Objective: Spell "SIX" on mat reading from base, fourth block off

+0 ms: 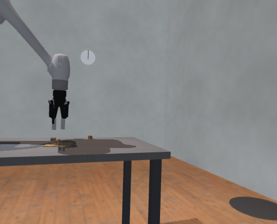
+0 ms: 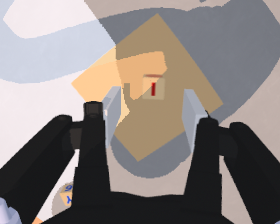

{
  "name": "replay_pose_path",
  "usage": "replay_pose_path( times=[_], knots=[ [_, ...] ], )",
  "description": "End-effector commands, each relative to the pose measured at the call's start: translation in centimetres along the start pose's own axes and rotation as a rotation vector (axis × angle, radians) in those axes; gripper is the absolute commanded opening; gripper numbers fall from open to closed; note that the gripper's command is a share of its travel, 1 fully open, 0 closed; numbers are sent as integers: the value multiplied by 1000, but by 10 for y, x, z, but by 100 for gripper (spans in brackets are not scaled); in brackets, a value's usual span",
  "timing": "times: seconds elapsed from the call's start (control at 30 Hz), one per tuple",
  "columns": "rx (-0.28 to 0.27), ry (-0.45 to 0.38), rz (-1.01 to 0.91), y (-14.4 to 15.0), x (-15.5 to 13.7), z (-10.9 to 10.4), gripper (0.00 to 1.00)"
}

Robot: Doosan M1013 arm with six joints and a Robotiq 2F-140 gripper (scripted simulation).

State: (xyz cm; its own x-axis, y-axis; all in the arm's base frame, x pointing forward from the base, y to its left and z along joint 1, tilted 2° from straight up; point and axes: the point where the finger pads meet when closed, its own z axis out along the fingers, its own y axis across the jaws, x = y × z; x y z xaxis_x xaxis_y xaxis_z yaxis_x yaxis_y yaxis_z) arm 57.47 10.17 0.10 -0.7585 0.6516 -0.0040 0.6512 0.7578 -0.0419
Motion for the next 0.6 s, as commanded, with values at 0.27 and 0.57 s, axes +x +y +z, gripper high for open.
replay_pose_path(
  times=[0.27,0.57],
  knots=[
    [-9,-3,-1,0,-2,7,37],
    [-9,-3,-1,0,-2,20,37]
  ],
)
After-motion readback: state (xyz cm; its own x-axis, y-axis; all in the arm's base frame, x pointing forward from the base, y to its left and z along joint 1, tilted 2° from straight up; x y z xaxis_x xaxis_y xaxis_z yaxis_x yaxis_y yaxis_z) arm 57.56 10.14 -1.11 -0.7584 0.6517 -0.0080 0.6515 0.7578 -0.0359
